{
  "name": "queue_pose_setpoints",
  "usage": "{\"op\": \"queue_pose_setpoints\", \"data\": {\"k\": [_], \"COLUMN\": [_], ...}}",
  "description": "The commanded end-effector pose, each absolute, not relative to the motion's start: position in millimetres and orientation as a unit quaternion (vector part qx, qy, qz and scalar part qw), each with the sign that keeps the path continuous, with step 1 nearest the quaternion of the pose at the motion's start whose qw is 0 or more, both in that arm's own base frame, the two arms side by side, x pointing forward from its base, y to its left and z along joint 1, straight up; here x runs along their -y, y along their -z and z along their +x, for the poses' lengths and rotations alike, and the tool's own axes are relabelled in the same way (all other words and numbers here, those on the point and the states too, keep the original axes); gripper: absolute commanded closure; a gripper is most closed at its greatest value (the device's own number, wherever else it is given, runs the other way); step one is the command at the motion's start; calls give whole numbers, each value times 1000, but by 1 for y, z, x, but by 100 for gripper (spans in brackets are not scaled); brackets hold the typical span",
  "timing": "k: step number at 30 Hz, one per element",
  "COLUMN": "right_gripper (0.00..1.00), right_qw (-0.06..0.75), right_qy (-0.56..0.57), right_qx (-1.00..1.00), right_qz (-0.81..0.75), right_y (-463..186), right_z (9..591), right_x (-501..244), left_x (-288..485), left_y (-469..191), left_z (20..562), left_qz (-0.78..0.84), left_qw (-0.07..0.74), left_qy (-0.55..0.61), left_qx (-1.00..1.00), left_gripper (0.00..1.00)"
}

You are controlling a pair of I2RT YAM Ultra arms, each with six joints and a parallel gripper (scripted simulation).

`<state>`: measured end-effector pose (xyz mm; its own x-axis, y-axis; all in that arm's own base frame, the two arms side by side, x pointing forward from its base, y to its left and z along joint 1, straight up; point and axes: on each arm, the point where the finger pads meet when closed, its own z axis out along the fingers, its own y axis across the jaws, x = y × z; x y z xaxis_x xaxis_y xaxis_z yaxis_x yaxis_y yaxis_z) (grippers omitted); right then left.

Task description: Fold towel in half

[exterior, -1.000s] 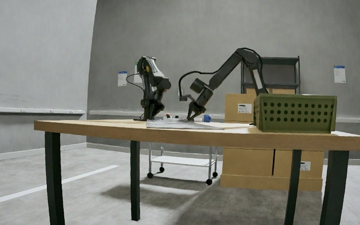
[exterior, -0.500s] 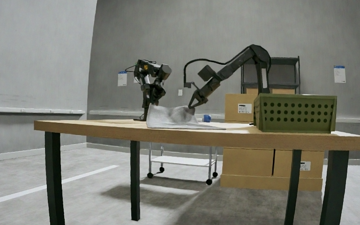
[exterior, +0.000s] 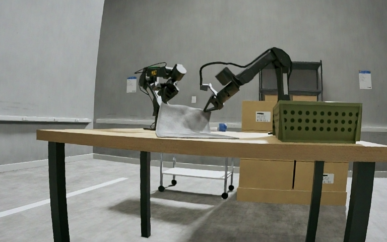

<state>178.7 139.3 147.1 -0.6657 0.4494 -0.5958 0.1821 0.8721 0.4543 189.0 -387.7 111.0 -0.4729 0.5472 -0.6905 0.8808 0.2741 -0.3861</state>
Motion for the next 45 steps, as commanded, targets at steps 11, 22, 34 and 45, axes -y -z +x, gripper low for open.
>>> {"op": "queue_pose_setpoints", "data": {"k": [11,22,34,45], "right_gripper": [100,100,100,100], "right_qw": [365,343,354,365], "right_qy": [-210,-227,-216,-217], "right_qx": [-904,-911,-909,-902], "right_qz": [70,-2,31,76], "right_y": [-165,-158,-156,-146], "right_z": [228,259,302,368], "right_x": [-167,-188,-220,-259], "left_x": [385,377,337,279], "left_y": [-134,-135,-131,-117], "left_z": [243,271,317,372], "left_qz": [314,172,168,150], "left_qw": [295,356,348,344], "left_qy": [381,323,298,262], "left_qx": [-818,-860,-873,-889], "left_gripper": [100,100,100,100]}}
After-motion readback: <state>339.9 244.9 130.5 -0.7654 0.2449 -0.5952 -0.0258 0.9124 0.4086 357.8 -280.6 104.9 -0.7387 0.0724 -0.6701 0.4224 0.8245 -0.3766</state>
